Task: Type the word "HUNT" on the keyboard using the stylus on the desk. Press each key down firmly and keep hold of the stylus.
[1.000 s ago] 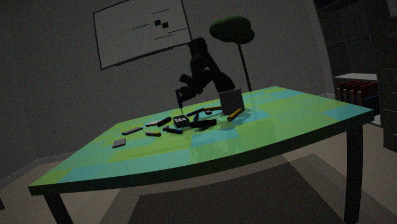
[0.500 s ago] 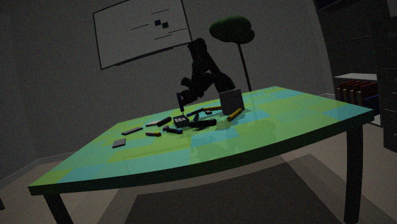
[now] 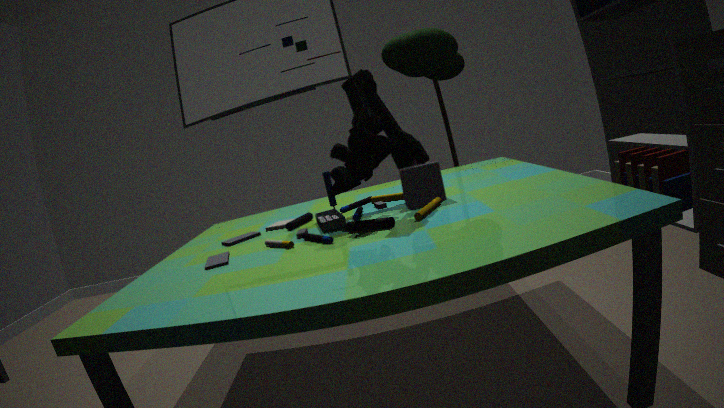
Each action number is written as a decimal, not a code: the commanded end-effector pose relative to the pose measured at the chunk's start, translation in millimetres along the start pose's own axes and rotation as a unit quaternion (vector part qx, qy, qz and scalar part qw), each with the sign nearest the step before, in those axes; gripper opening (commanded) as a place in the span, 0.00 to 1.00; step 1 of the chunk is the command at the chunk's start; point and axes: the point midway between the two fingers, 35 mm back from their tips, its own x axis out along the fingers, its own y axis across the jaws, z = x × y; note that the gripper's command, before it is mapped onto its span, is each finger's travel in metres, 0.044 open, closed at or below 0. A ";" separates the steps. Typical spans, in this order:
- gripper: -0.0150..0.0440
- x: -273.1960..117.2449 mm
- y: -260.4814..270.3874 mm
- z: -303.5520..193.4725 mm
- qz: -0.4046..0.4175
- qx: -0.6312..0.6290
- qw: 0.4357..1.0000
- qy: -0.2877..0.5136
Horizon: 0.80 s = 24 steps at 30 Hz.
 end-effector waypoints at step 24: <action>0.39 6.7 -1.5 -10.8 -0.002 -0.003 1.000 -0.003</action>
